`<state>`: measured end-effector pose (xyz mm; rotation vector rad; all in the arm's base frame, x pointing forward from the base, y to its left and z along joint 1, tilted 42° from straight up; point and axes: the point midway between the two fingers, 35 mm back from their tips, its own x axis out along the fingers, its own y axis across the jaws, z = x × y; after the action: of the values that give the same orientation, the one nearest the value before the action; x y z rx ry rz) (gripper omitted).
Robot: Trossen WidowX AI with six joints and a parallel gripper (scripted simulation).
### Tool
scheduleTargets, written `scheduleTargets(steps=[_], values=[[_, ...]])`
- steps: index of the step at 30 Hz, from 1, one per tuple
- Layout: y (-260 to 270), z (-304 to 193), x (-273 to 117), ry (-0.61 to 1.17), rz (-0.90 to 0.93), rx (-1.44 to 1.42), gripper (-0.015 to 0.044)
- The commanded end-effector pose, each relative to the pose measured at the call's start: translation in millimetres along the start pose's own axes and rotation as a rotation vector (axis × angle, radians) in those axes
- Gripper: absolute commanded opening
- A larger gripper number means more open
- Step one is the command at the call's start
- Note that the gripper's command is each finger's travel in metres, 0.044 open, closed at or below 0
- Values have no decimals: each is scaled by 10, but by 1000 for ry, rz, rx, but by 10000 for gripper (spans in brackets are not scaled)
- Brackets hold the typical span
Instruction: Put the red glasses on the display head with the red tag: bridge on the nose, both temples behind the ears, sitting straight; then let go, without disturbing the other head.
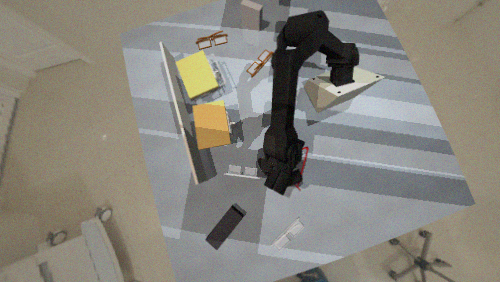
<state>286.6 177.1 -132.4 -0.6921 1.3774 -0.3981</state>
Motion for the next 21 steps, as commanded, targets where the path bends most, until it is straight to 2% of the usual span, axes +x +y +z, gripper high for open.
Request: scheduleTargets(steps=[1, 21], values=[[-20, -31, 7, 1, -5, 0, 0], [-55, -115, 8, 1, -5, -1, 0]])
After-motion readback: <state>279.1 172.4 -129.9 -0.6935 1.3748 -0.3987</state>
